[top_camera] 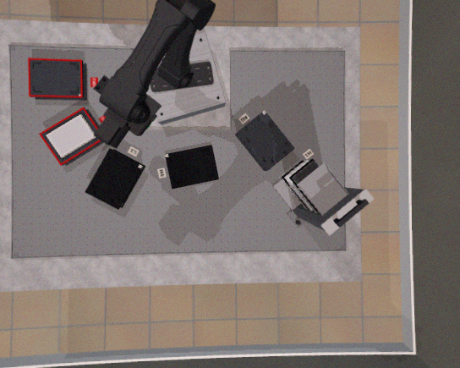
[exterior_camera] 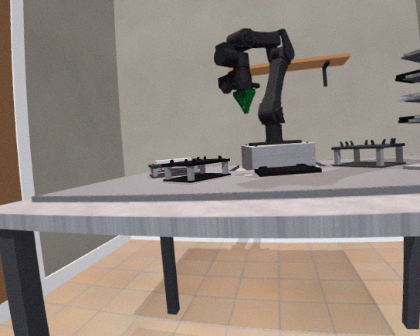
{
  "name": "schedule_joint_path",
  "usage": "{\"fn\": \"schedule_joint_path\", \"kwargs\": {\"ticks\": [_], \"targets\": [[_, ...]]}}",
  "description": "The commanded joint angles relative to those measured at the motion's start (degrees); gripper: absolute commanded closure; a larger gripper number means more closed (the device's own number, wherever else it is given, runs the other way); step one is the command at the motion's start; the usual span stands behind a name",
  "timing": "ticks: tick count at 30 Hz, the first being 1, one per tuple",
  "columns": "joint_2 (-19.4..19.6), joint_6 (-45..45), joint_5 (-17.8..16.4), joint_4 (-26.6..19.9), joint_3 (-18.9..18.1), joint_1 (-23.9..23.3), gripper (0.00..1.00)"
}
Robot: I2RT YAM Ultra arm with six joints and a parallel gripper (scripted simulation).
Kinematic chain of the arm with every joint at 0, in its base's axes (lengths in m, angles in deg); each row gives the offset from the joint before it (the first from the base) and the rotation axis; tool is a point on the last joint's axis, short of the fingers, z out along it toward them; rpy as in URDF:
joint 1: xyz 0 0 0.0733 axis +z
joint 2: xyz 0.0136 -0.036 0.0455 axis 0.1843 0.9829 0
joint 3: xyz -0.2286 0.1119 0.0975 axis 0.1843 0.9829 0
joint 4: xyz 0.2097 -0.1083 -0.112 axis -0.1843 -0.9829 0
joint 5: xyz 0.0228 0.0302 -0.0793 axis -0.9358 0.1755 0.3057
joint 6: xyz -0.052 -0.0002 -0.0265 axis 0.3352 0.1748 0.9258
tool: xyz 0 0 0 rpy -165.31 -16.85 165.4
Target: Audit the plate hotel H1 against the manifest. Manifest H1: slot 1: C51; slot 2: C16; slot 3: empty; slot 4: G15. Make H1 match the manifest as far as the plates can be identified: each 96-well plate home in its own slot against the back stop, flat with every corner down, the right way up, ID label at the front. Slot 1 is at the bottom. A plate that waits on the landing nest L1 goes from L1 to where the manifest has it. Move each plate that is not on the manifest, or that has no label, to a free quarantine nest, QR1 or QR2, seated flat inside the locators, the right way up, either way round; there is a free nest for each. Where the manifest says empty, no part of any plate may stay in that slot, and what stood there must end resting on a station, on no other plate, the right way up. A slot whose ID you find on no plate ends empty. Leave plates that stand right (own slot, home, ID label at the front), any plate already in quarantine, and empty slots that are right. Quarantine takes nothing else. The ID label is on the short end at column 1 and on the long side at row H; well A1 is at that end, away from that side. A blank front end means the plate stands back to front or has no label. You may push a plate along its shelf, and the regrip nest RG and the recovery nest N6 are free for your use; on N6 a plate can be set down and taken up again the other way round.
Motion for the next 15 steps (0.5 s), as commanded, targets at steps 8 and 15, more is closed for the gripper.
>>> {"fn": "schedule_joint_path", "kwargs": {"ticks": [8, 15], "targets": [[2.5, 13.0, 0.5, 0.0, -3.6, 3.5, 1.0], [3.9, 18.7, 0.7, 0.0, -5.1, 5.4, 1.0]]}}
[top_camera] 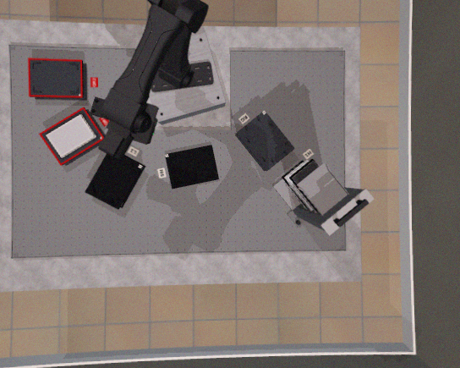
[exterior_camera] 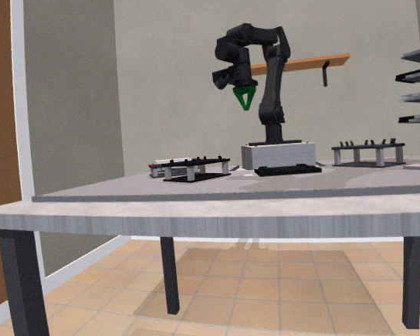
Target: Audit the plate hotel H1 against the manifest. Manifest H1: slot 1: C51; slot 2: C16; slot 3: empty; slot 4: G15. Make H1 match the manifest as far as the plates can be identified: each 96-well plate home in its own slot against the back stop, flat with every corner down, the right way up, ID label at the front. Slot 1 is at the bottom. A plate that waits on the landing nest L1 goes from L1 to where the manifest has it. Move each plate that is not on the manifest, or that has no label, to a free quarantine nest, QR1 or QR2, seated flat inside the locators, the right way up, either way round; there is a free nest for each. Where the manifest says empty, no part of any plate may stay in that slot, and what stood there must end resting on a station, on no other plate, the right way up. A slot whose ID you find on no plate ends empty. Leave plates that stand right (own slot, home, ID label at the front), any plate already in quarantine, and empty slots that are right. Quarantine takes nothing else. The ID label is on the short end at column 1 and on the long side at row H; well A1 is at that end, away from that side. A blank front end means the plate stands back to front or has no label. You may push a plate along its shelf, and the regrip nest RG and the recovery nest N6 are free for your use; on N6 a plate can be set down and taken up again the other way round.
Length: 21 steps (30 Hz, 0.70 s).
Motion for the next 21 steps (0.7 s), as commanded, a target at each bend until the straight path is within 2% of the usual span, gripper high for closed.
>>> {"fn": "schedule_joint_path", "kwargs": {"ticks": [1, 11, 21], "targets": [[0.4, 4.1, 0.4, 0.0, -1.4, 0.7, 1.0], [4.2, 14.4, 0.8, -0.1, -5.5, 5.8, 1.0], [6.6, 23.3, 1.0, -0.2, -8.1, 9.0, 1.0]]}}
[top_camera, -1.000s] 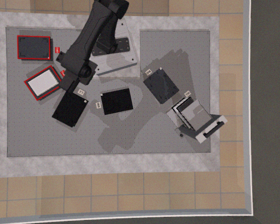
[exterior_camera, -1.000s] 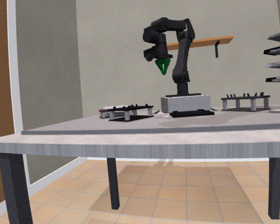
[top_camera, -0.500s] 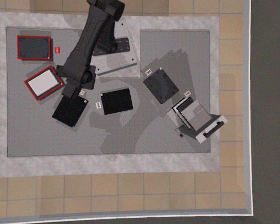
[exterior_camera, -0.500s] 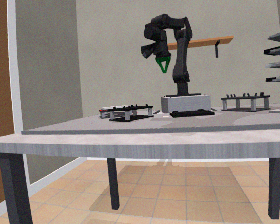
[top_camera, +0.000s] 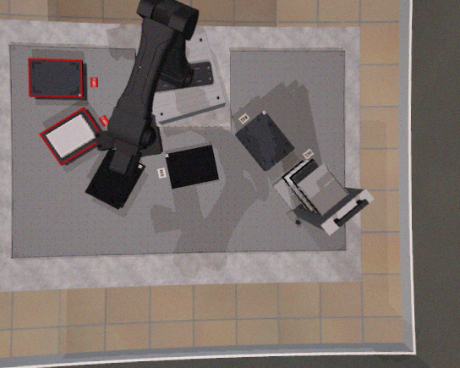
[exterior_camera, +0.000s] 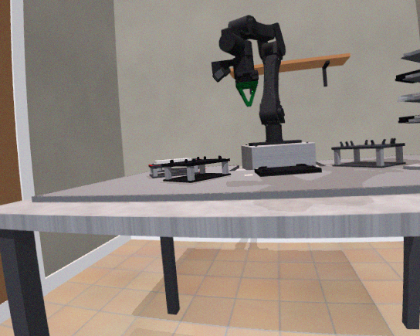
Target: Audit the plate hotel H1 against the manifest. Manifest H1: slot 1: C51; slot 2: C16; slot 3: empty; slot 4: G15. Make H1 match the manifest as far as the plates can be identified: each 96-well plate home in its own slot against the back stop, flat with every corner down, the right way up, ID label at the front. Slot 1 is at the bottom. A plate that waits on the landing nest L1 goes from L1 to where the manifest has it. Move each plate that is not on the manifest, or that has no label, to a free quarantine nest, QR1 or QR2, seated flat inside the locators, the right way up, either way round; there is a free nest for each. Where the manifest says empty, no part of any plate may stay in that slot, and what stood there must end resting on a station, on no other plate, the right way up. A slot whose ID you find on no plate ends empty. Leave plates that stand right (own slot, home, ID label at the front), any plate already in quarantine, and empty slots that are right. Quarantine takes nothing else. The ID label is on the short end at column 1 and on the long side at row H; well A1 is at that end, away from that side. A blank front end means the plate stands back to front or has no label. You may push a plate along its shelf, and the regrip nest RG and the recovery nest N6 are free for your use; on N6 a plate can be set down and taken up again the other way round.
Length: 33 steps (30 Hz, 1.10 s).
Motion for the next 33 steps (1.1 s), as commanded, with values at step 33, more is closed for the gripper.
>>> {"fn": "schedule_joint_path", "kwargs": {"ticks": [33], "targets": [[9.5, 36.0, 1.2, -0.2, -11.5, 13.1, 1.0]]}}
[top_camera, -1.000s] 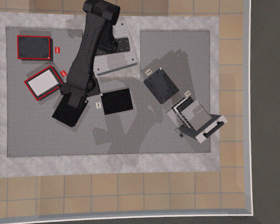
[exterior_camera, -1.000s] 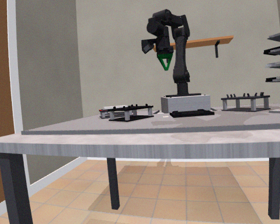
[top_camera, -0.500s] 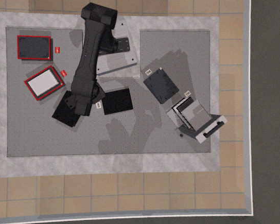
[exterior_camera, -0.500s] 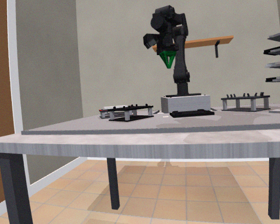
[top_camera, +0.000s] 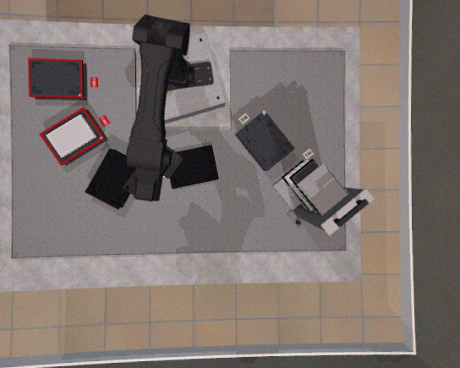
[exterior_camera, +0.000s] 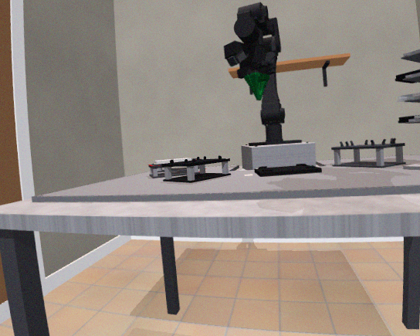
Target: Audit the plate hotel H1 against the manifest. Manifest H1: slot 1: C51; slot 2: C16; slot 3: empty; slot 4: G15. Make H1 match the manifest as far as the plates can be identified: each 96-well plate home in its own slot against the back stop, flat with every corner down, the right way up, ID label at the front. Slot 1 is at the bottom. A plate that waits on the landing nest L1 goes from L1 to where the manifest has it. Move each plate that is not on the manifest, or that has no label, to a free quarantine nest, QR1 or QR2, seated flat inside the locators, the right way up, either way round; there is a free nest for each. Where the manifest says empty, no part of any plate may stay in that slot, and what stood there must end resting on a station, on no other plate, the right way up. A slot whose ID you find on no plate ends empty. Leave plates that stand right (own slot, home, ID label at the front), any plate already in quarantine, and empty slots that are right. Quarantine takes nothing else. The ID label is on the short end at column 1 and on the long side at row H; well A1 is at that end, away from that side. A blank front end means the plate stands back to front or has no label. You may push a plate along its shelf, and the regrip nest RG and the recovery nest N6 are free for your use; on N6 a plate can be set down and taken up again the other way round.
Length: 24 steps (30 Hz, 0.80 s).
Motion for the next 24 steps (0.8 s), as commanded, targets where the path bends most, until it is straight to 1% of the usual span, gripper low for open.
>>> {"fn": "schedule_joint_path", "kwargs": {"ticks": [1, 12, 14, 19, 24], "targets": [[0.5, 4.8, 0.3, 0.1, -1.8, 1.3, 1.0], [3.8, 17.2, 0.6, 0.0, -5.3, 5.7, 1.0], [3.8, 17.2, 0.6, 0.0, -5.3, 5.7, 1.0], [5.9, 20.6, 0.7, -0.1, -7.6, 8.3, 1.0], [5.8, 26.3, 0.8, -0.1, -7.6, 8.4, 1.0]]}}
